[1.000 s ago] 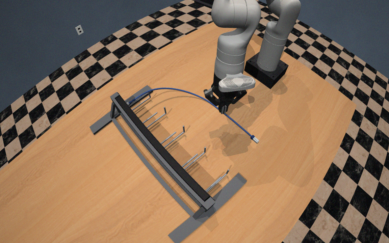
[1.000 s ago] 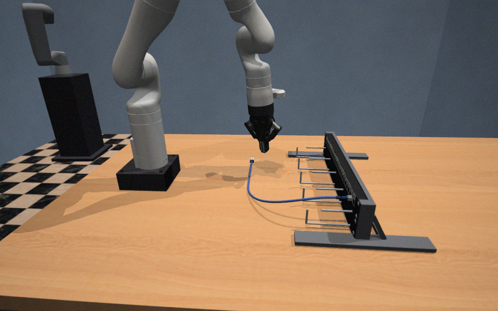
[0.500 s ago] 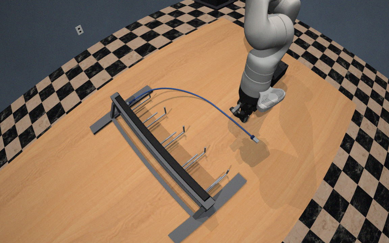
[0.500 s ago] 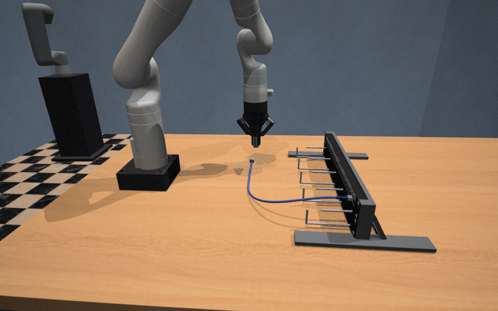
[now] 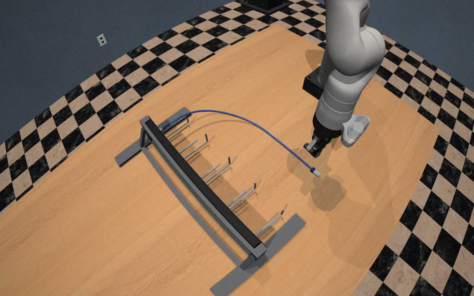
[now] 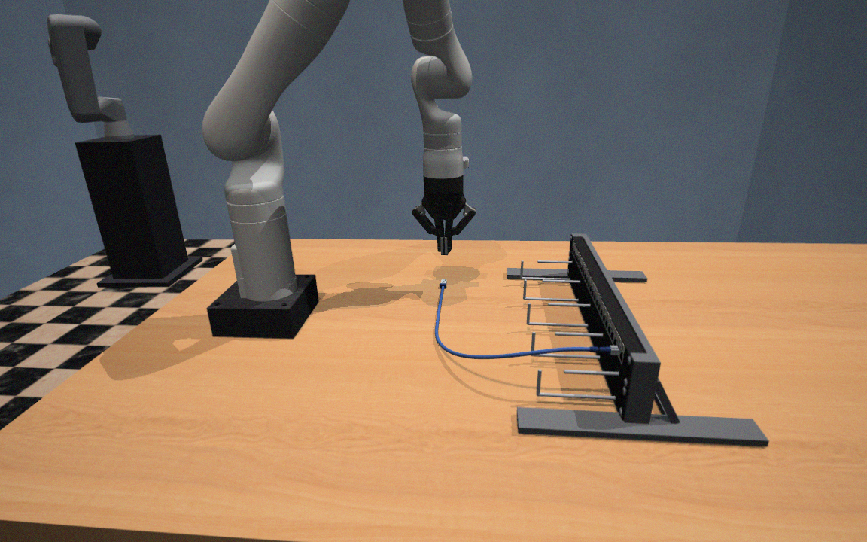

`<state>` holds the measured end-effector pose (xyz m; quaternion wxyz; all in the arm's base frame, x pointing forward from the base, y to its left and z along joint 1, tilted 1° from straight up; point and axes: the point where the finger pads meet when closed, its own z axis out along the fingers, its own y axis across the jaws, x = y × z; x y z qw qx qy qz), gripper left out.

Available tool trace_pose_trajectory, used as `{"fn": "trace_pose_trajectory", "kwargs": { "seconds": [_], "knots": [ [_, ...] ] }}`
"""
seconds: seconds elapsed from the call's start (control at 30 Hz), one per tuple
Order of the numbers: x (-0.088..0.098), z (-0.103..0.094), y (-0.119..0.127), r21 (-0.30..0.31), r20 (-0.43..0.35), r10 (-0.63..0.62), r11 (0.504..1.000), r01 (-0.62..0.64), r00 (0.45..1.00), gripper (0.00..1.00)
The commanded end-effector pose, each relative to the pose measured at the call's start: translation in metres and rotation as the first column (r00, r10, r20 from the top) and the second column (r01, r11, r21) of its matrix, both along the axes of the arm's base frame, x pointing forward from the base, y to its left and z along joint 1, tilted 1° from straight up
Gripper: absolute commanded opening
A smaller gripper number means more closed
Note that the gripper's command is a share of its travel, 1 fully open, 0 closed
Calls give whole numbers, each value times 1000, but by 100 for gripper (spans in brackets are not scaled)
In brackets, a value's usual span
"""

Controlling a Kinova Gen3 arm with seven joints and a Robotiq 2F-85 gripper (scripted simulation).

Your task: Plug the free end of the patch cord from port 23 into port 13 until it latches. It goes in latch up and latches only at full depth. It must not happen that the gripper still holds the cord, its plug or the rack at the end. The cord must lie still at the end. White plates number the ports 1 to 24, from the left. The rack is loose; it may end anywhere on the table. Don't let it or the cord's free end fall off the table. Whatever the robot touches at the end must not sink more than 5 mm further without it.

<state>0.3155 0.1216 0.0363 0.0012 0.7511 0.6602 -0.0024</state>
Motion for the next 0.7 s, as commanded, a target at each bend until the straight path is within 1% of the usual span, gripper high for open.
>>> {"fn": "trace_pose_trajectory", "kwargs": {
  "seconds": [0.0, 0.67],
  "knots": [
    [0, 0, 7, -4, 4, 42, 999, -42, 999, 0],
    [-1, 0, 10, -5, 3, 60, 998, -60, 998, 0]
  ]
}}
